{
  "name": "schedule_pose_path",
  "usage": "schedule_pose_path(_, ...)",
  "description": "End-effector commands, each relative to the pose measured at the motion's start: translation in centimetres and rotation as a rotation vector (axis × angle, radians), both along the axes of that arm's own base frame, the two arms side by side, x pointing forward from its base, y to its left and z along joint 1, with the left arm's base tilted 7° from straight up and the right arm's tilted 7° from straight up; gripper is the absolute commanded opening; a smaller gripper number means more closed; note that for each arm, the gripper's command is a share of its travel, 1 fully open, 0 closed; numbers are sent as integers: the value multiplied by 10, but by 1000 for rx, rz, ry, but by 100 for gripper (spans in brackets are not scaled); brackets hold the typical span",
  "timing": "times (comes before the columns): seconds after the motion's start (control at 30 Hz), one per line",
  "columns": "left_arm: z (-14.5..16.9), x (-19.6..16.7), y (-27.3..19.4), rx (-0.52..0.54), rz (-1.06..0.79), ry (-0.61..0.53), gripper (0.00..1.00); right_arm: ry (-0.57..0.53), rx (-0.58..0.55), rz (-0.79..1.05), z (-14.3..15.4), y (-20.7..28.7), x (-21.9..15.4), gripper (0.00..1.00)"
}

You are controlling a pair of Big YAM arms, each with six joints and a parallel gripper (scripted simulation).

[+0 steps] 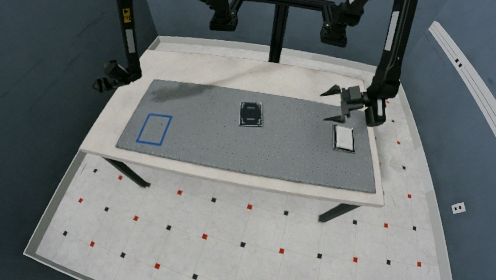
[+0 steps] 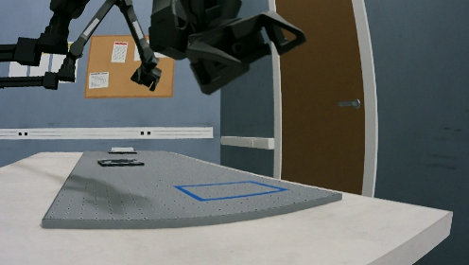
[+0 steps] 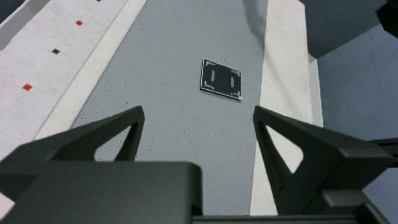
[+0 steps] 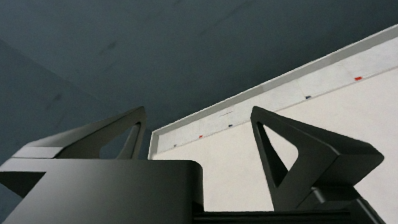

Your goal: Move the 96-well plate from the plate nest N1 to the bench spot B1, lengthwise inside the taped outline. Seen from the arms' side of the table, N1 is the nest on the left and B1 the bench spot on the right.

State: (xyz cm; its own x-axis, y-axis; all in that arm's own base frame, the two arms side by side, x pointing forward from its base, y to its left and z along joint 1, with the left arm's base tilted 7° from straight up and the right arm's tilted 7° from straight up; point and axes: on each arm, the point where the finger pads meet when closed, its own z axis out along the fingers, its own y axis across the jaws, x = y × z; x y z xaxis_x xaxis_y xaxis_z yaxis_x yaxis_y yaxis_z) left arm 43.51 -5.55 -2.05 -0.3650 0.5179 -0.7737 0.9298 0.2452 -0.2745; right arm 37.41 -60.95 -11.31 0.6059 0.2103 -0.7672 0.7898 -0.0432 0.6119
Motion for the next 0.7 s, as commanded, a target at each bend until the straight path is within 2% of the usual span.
schedule_pose_path(0.0,-7,4,22,43,118,-29,100,96,-27,228,10,47,87,100)
schedule_pose_path(0.4,-69,-21,71,120,319,-22,100,216,-61,683,-2,192,219,100)
schedule_pose_path(0.47,-69,-21,71,120,319,-22,100,216,-61,683,-2,192,219,100)
schedule_pose_path(0.53,-78,-24,80,133,361,-21,100,255,-94,808,-2,237,250,100)
schedule_pose_path(0.67,-100,-33,101,171,445,-32,100,296,-113,972,-11,303,277,100)
